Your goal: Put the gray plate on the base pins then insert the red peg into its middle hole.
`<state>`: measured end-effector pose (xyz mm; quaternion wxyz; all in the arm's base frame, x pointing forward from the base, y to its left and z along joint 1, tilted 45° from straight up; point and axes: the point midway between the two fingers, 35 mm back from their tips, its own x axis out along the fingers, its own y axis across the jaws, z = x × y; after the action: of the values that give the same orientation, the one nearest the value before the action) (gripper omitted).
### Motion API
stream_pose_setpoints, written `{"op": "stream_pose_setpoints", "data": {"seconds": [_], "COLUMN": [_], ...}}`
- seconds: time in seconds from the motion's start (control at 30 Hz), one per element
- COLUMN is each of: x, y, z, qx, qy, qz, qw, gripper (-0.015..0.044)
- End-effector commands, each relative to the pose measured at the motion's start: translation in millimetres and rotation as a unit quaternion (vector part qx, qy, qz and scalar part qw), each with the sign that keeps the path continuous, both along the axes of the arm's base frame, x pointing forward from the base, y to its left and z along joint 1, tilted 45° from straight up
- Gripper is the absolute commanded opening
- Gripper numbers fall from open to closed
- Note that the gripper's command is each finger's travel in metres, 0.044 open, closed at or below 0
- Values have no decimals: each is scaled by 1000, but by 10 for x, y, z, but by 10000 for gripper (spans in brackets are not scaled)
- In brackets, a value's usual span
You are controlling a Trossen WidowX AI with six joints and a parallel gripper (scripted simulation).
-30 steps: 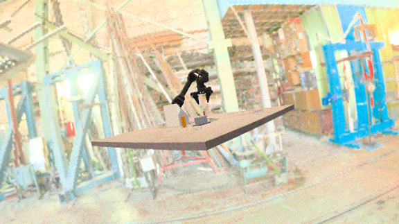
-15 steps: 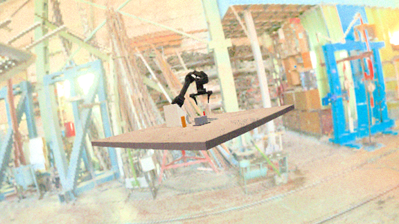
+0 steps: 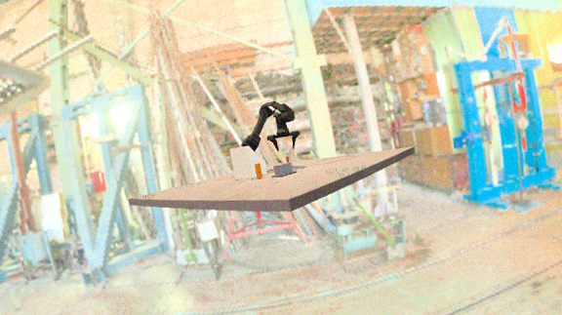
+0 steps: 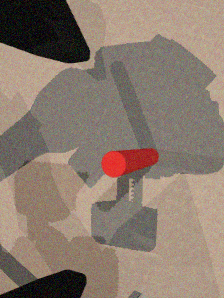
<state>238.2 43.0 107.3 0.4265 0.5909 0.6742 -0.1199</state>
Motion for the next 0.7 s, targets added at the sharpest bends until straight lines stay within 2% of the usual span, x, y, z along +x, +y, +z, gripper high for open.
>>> {"op": "stream_pose_setpoints", "data": {"seconds": [0.0, 0.67], "x": [-3, 40], "y": [61, 301], "z": [-48, -310], "qx": [1, 1], "qy": [-1, -1], "qz": [-5, -5], "qw": [1000, 1000], "gripper": [440, 440]}}
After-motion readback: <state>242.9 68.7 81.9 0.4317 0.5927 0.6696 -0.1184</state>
